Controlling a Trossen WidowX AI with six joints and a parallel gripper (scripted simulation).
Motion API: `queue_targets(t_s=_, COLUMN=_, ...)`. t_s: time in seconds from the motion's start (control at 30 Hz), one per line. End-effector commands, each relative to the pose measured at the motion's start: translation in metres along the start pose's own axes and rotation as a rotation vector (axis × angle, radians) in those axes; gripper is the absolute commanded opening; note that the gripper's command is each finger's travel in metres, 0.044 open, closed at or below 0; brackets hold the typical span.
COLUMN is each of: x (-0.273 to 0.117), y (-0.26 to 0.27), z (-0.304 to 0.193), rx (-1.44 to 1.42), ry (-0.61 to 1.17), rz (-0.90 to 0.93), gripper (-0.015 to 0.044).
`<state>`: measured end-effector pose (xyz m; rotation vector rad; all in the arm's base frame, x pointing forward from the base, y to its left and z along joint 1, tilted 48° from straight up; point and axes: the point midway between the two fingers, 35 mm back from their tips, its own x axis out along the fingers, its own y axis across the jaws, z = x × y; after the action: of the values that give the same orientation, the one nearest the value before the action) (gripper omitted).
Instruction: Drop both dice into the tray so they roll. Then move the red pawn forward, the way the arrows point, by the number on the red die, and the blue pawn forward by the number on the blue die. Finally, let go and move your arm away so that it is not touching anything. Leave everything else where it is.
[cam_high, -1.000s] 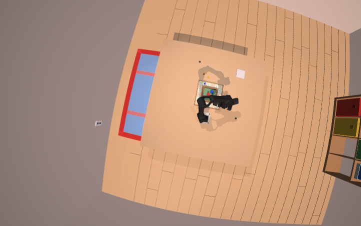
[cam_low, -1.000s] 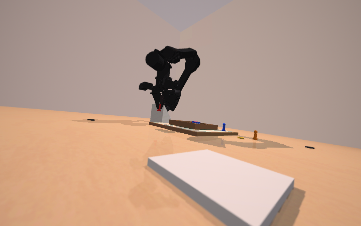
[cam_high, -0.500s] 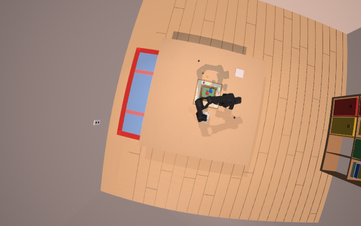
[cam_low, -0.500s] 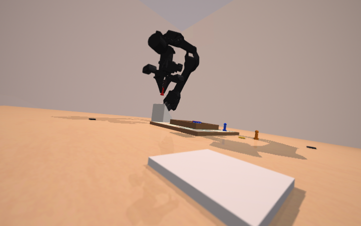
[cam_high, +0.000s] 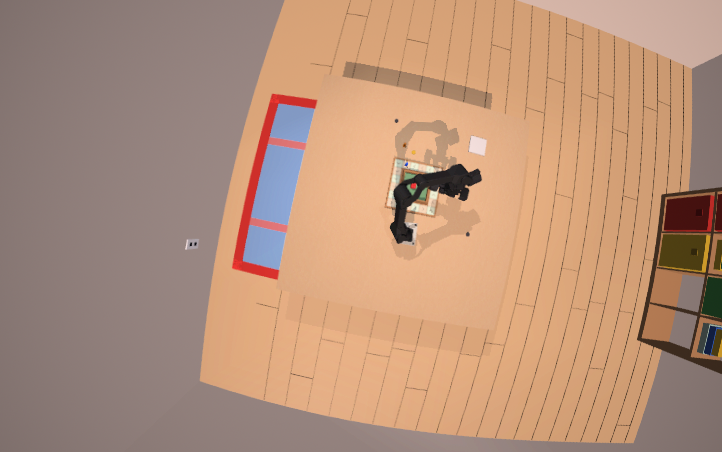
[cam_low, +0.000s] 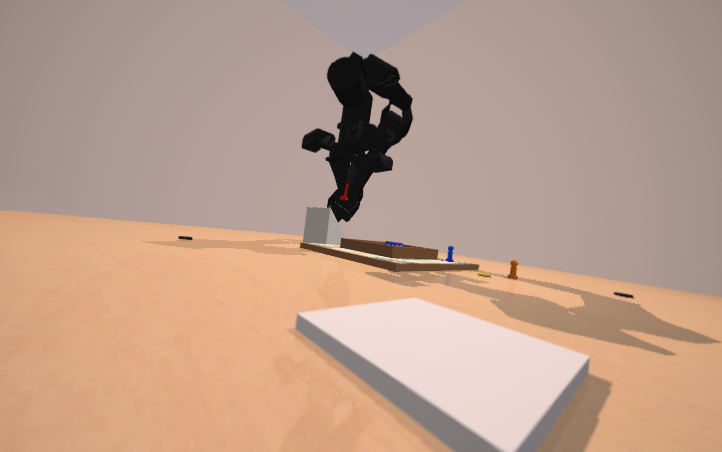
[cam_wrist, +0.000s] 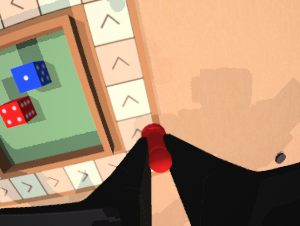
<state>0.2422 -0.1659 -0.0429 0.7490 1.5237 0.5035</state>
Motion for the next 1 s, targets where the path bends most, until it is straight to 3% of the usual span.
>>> queue_targets(t_s=0.0, x=0.009, y=0.003, z=0.023, rx=-0.005, ry=-0.005, rz=-0.004, gripper=0.0000)
queue_targets(t_s=0.37, x=0.048, y=0.026, z=0.087, rx=-0.003, ry=-0.009, rz=0.030, gripper=0.0000)
queue_targets(t_s=0.97, x=0.086, y=0.028, z=0.088, rx=-0.003, ry=-0.009, rz=0.033, gripper=0.0000)
